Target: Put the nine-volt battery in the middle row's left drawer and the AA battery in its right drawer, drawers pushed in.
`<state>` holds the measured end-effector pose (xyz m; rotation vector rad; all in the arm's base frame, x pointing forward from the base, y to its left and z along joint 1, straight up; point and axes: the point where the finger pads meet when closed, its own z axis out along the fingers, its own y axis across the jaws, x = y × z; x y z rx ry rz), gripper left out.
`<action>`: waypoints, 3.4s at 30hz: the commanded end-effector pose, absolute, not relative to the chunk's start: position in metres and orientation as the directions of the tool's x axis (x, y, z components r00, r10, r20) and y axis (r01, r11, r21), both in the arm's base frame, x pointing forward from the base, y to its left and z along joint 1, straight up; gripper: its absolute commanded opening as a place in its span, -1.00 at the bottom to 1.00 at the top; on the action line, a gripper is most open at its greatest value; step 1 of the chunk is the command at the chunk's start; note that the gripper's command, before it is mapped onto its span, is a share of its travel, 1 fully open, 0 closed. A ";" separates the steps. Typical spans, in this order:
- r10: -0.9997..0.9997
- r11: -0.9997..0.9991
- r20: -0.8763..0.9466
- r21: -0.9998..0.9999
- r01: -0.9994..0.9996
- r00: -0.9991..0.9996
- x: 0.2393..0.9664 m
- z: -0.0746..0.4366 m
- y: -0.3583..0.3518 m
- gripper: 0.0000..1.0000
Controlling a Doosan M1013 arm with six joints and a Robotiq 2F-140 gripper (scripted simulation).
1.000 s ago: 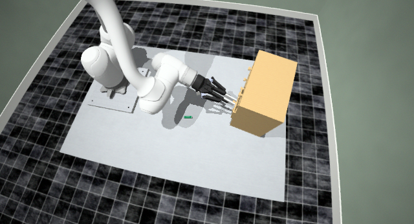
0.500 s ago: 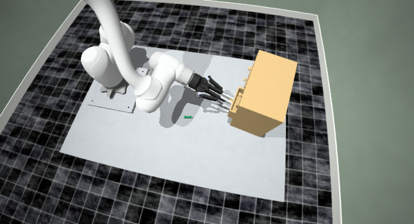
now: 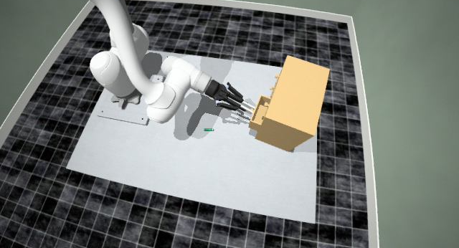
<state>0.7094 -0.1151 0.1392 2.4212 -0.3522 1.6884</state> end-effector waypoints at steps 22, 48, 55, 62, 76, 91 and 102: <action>-0.096 -0.958 0.939 0.003 -0.287 0.331 0.692 0.139 -0.110 -0.84; -0.096 -0.958 0.939 0.003 -0.287 0.331 0.690 0.139 -0.109 -0.79; -0.096 -0.958 0.939 0.003 -0.287 0.331 0.690 0.139 -0.109 -0.65; -0.096 -0.958 0.939 0.003 -0.287 0.331 0.690 0.139 -0.109 -0.60; -0.096 -0.958 0.939 0.003 -0.287 0.331 0.657 0.139 -0.099 -0.60; -0.096 -0.958 0.939 0.003 -0.287 0.331 0.627 0.146 -0.091 -0.60; -0.096 -0.958 0.939 0.003 -0.287 0.331 0.595 0.160 -0.081 -0.60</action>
